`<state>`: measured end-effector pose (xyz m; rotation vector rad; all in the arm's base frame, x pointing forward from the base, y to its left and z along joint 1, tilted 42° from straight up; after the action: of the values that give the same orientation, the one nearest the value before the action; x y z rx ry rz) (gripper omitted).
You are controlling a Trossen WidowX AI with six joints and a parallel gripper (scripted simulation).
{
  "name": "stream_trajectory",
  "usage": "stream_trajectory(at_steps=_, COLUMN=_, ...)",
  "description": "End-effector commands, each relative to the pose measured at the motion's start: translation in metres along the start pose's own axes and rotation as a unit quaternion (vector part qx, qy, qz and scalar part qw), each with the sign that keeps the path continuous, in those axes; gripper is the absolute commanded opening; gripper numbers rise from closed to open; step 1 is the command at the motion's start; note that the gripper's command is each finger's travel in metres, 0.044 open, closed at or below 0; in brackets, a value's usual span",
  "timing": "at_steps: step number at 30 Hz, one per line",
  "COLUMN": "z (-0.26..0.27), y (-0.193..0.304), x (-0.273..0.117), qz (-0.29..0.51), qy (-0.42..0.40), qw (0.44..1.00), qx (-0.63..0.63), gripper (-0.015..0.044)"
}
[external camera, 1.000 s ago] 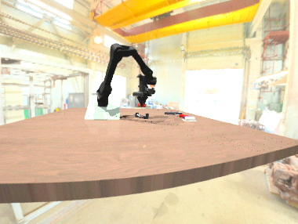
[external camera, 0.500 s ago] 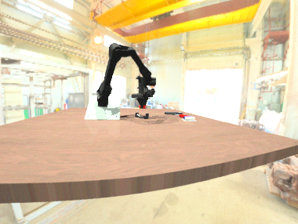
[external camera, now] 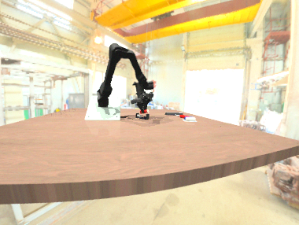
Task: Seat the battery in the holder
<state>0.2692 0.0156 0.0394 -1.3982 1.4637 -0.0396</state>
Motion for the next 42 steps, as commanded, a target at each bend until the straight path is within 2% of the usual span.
stream_trajectory(at_steps=1, z=-0.001, y=0.000, x=0.002, qz=-0.010, qy=0.000, qw=1.000, qx=-0.001, gripper=0.0083)
stream_trajectory(at_steps=31, z=-0.001, y=0.022, x=0.017, qz=-0.114, qy=-0.008, qw=0.993, qx=-0.009, gripper=0.0083)
stream_trajectory(at_steps=42, z=-0.006, y=0.026, x=0.019, qz=-0.129, qy=-0.018, qw=0.991, qx=-0.012, gripper=0.0083)
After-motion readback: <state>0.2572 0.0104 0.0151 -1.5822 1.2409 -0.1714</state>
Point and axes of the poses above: the point midway between the two fingers, 35 mm back from their tips, its own x axis out along the fingers, its own z axis across the jaws, y = z × x, the point moved 5 cm from there along -x, back along the fingers, and after that the axes turned 1 degree about -x, right-handed, at the moved point
